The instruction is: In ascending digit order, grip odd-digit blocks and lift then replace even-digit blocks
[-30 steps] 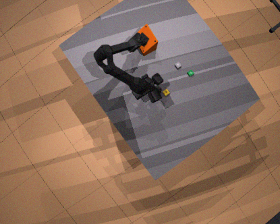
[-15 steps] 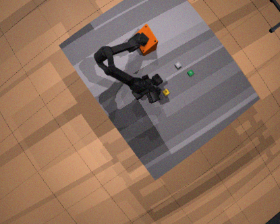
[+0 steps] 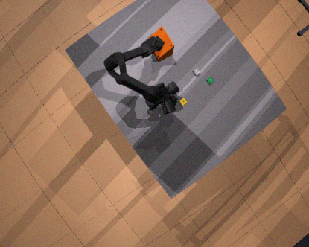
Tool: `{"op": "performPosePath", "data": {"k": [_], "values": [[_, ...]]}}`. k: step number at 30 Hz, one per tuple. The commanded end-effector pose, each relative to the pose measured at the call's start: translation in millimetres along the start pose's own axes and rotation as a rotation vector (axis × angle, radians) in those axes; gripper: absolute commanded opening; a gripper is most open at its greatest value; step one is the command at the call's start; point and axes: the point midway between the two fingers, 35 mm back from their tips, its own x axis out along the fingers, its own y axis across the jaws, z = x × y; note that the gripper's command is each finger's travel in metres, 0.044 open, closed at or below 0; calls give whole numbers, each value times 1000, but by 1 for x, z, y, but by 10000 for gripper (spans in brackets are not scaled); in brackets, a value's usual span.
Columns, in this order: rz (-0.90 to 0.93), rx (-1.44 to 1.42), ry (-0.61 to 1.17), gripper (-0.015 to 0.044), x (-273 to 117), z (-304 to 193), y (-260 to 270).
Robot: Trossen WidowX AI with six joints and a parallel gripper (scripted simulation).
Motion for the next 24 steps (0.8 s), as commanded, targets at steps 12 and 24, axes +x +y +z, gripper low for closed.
{"op": "performPosePath", "data": {"k": [12, 24], "values": [[2, -3, 1, 120, 1, 0, 0], [2, -3, 1, 120, 1, 0, 0]]}}
